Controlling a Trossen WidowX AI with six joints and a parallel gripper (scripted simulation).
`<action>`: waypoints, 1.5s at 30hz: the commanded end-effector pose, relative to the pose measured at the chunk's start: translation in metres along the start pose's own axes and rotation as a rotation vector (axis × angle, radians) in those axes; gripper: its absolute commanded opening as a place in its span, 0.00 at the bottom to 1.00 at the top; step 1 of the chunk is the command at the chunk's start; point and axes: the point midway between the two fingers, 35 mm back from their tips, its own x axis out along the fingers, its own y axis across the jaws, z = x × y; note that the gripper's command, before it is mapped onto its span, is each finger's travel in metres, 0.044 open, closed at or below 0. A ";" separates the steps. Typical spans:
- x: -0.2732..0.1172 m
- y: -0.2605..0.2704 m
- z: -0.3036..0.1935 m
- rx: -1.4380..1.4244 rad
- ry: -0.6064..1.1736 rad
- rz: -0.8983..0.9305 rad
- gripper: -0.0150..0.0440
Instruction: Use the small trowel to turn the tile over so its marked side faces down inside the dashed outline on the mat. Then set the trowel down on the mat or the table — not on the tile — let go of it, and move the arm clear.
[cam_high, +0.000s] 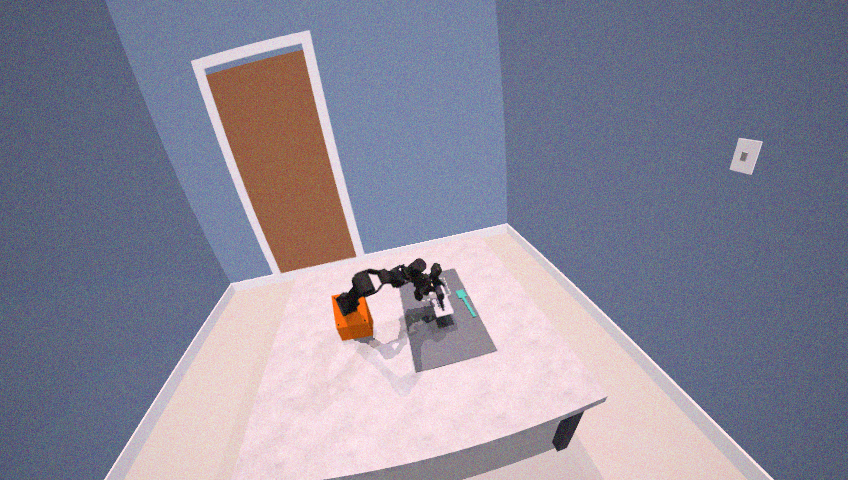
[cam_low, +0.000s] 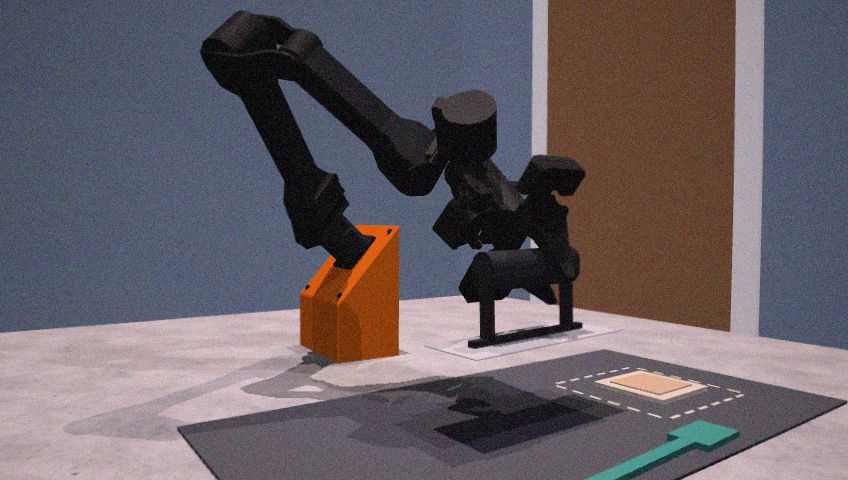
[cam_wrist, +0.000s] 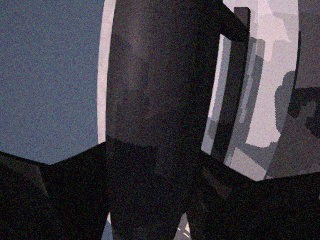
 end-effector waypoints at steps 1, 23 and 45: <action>-0.001 0.001 -0.002 -0.006 0.008 0.006 0.25; 0.001 -0.007 0.019 -0.015 0.019 -0.008 0.25; -0.013 -0.054 0.096 -0.075 0.093 -0.017 0.25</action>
